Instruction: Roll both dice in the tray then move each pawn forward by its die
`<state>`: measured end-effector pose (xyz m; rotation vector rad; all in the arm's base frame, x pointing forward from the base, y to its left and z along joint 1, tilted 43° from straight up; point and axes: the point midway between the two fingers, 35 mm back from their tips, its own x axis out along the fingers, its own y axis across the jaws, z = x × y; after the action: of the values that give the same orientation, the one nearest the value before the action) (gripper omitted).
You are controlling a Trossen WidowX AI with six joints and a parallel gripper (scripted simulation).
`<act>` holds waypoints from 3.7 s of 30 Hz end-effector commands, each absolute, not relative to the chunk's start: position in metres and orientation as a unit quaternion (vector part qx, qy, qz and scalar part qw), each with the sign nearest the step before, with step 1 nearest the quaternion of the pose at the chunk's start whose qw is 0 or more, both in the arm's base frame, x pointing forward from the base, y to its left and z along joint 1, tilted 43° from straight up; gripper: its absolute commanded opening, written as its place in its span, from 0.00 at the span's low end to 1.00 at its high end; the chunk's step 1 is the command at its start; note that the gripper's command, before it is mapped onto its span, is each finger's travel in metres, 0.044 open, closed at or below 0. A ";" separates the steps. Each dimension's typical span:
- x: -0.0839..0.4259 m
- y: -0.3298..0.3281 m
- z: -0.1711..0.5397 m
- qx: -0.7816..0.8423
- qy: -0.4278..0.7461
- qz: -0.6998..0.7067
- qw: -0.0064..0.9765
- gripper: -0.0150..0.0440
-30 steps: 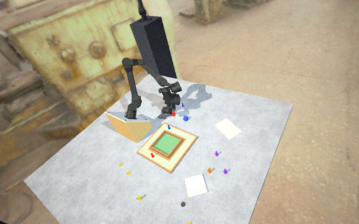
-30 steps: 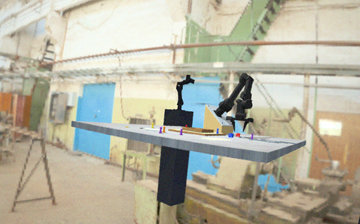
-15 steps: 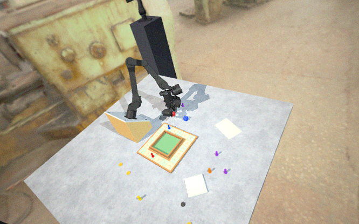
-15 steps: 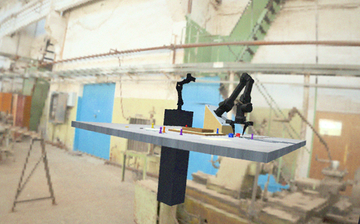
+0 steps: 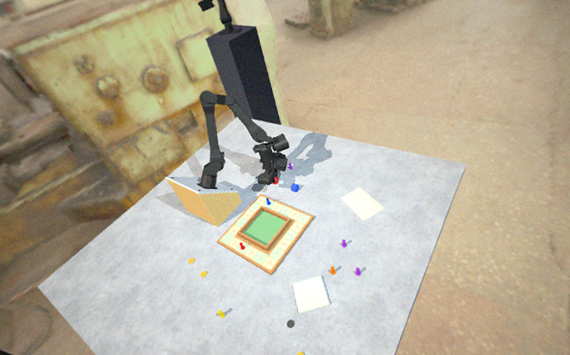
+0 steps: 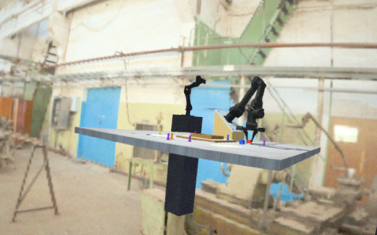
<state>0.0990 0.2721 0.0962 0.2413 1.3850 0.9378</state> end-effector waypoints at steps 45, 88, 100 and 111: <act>0.183 0.171 0.134 0.276 0.708 0.197 0.620 0.25; 0.268 0.061 -0.010 0.596 0.694 -0.249 0.319 0.25; 0.258 0.064 -0.019 0.525 0.672 -0.345 0.393 0.25; 0.256 0.064 -0.024 0.461 0.587 -0.437 0.502 0.25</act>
<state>0.2575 0.0647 -0.0229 1.1622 1.5035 -1.0172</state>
